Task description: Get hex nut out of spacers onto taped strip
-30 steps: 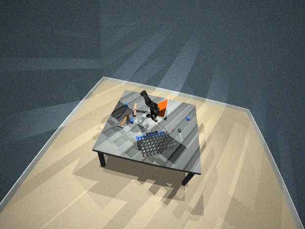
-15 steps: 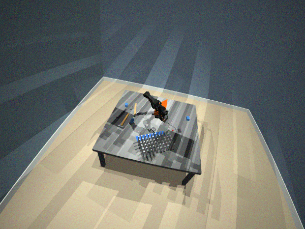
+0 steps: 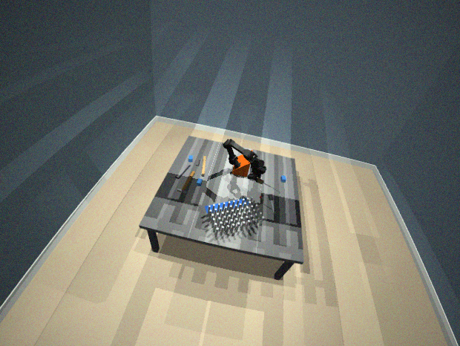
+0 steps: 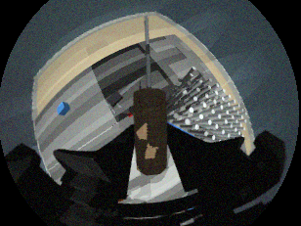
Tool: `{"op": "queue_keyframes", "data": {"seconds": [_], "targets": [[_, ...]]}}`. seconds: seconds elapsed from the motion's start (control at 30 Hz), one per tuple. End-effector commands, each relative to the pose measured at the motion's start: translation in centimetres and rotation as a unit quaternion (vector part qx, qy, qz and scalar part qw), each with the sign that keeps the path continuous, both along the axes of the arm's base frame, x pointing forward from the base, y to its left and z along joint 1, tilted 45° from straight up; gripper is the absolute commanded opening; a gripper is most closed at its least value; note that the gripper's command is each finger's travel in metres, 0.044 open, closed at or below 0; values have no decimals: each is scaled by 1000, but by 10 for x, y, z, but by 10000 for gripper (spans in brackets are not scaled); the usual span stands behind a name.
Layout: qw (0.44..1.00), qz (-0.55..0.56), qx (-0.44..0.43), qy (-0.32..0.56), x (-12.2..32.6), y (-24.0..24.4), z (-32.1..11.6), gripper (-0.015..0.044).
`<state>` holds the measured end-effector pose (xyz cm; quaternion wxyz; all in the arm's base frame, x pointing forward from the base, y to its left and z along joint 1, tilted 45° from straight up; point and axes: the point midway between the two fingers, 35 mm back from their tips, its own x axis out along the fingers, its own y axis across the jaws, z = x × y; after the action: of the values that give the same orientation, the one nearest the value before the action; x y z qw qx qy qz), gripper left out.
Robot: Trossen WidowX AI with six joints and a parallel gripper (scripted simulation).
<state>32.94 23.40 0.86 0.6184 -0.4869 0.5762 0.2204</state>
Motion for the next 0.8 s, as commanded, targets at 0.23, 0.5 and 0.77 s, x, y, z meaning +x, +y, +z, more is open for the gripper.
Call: {"op": "queue_keyframes", "data": {"seconds": [0.23,0.5,0.77], "targets": [[999,25,-1,35,-37,60,-55,0],[998,37,-10,56,-69,91,-93,0],[996,49,-22,75,-107,115,-133,0]]}}
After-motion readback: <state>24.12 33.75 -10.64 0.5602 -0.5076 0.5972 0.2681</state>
